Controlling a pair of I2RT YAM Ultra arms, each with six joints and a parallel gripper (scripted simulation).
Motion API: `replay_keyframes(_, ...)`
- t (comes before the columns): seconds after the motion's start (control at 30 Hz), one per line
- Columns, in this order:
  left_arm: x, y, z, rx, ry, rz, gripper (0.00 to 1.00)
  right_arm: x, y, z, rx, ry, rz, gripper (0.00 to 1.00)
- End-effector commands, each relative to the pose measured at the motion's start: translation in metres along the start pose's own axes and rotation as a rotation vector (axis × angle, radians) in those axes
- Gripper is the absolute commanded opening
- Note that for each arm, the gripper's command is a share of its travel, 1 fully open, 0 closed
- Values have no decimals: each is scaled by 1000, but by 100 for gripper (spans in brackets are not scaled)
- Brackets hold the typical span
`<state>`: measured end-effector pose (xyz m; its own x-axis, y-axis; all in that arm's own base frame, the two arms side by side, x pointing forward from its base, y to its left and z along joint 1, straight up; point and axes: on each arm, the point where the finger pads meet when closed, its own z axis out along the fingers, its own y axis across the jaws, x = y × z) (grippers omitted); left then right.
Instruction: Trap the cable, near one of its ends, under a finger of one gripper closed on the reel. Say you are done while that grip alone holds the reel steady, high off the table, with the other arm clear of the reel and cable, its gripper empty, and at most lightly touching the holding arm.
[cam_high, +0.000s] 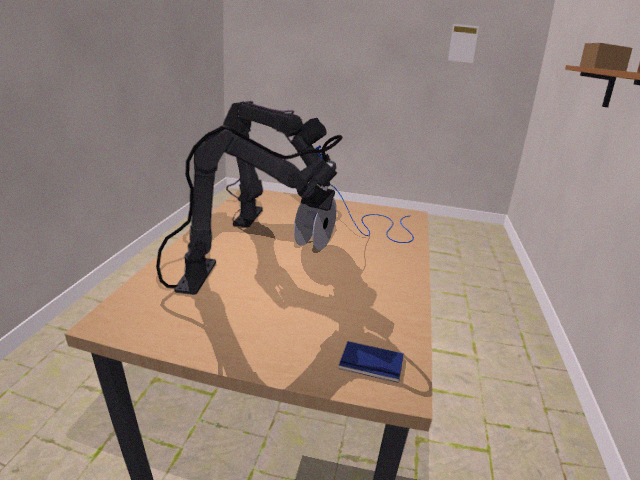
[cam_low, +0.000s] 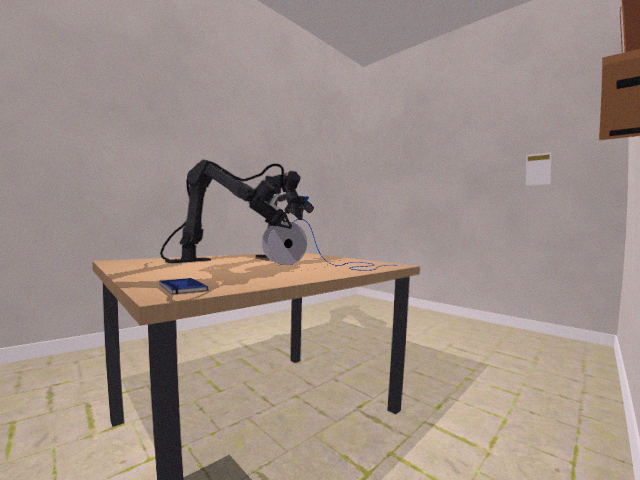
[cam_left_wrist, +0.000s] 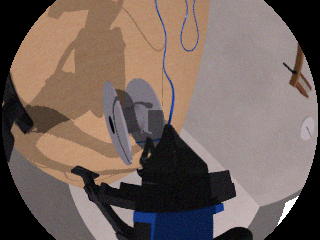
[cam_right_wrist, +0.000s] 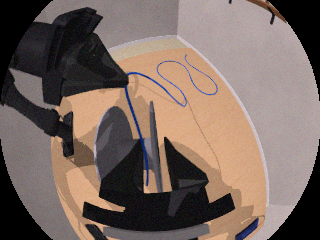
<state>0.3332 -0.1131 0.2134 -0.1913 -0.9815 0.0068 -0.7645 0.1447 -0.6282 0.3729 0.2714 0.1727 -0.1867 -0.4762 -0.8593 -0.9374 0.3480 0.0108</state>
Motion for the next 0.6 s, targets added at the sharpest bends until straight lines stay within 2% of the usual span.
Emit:
replay_keyframes(0.0, -2, -17, -12, 50, -13, 4, 0, -8, 1, -7, 3, -21, -17, 25)
replay_keyframes(0.03, -2, -17, -12, 49, -13, 4, 0, -8, 1, -7, 3, -21, -17, 22)
replay_keyframes(0.1, -2, -17, -12, 49, -13, 4, 0, -8, 1, -7, 3, -21, -17, 22)
replay_keyframes(0.33, -2, -17, -12, 49, -13, 4, 0, -8, 1, -7, 3, -22, -13, 0)
replay_keyframes(0.57, -3, -16, -9, 39, -16, 2, 0, -14, -2, -10, 8, -27, -17, 0)
